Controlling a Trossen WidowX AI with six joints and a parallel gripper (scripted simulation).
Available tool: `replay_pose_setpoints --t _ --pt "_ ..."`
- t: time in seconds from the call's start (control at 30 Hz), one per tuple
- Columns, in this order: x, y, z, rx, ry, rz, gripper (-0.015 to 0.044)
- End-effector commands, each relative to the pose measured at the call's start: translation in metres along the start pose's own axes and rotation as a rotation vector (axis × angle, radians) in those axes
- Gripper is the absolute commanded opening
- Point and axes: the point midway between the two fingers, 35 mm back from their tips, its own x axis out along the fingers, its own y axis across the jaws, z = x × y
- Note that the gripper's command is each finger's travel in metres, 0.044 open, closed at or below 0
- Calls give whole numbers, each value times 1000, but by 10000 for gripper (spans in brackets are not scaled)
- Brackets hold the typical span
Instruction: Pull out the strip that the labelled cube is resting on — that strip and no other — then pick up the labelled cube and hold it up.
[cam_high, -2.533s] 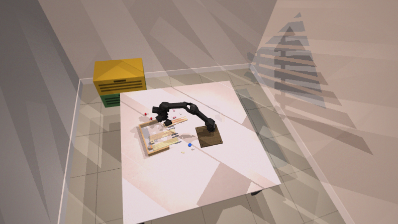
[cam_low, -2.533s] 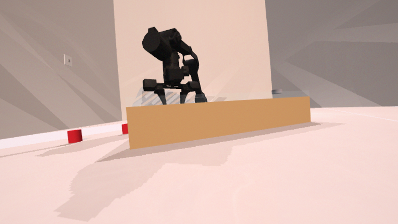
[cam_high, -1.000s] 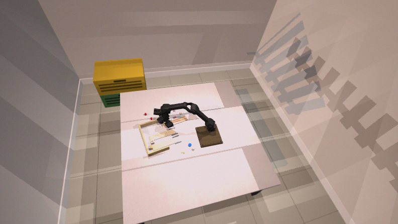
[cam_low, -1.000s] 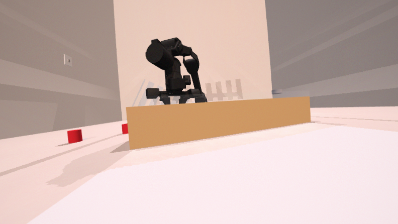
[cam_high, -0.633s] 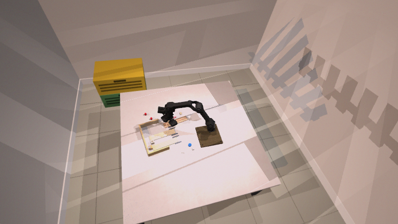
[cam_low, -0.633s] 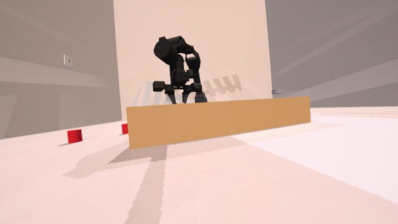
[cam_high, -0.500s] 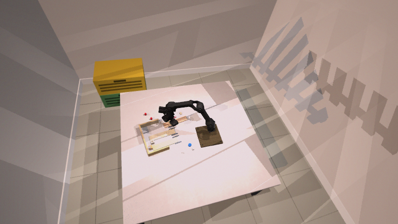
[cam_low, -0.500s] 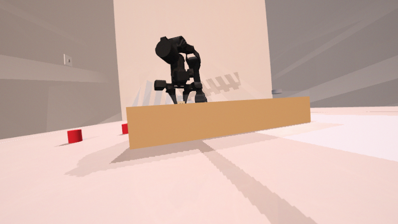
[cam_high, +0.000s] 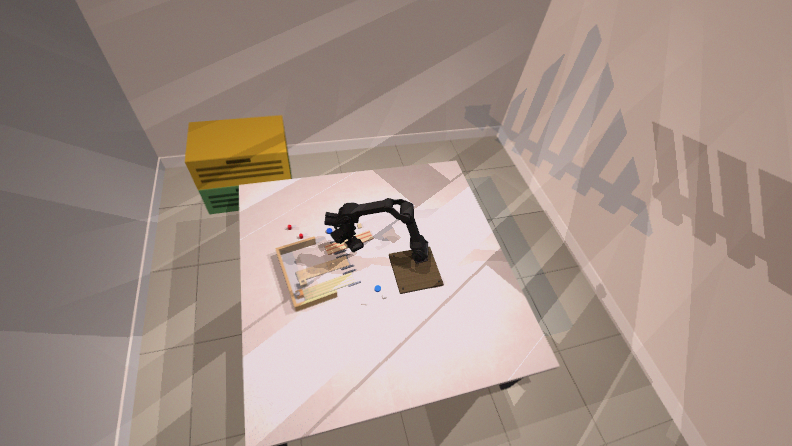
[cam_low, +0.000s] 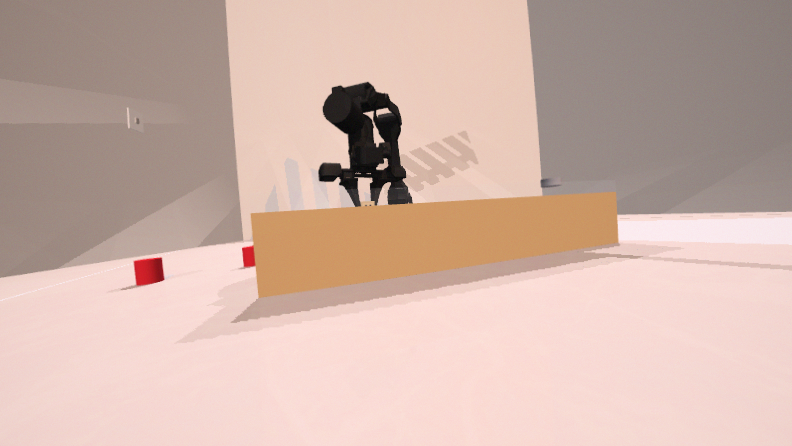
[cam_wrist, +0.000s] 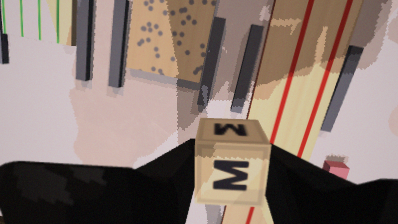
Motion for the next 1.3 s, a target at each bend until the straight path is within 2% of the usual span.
replay_pose_setpoints --t 0.0,0.43,0.57,0.8,1.27 --pt "2 10 -13 0 8 4 0" --pt "6 37 -47 1 10 6 0" --pt "3 37 -47 1 10 6 0" --pt "-29 37 -47 1 10 6 0" --pt "-30 37 -47 1 10 6 0"
